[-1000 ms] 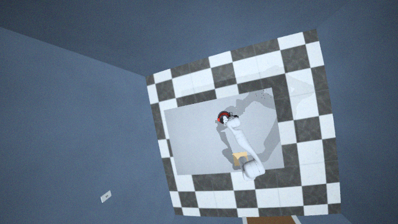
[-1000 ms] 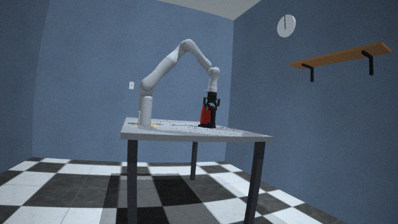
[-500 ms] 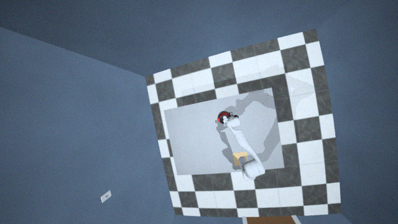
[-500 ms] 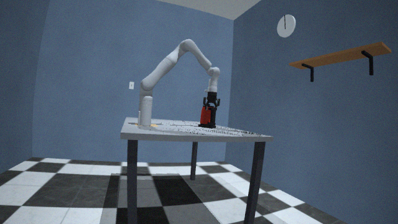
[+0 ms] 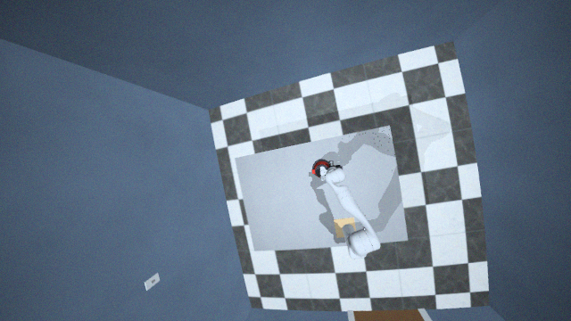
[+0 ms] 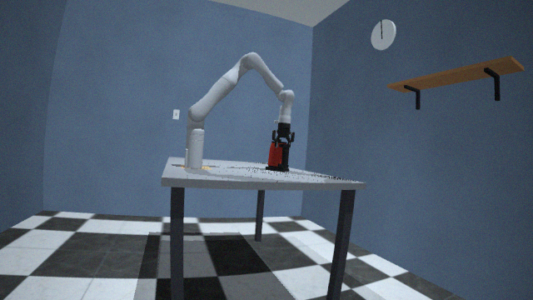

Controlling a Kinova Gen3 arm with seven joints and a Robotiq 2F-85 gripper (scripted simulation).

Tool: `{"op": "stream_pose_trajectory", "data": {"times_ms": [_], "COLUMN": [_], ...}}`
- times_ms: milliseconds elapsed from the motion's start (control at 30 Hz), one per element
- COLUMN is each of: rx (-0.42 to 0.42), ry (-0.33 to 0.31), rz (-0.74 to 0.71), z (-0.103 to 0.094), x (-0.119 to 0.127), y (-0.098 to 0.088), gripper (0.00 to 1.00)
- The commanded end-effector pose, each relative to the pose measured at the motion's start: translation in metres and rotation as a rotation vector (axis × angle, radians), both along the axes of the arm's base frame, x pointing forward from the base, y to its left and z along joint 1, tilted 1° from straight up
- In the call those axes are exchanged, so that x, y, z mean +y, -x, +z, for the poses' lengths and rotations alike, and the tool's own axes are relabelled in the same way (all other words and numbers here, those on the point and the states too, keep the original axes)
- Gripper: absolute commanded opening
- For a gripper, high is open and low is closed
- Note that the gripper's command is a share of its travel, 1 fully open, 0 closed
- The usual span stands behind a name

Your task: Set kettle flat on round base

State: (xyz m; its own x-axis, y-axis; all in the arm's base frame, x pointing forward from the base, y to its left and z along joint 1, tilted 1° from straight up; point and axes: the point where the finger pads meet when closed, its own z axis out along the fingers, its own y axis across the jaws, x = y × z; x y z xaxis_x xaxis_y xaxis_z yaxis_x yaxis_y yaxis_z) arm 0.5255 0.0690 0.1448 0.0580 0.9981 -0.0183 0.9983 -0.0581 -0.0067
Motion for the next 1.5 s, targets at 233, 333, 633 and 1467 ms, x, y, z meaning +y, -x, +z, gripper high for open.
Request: {"op": "stream_pose_trajectory", "data": {"times_ms": [233,333,633,1467], "rx": [-0.003,-0.003,-0.003,-0.003], "ry": [0.000,0.000,0.000,0.000], "rz": [0.000,0.000,0.000,0.000], "z": [0.025,0.040,0.084,0.160], "x": [0.001,0.001,0.002,0.003], "y": [-0.001,-0.001,-0.001,-0.001], "gripper": [0.80,0.80,0.80,0.80]}}
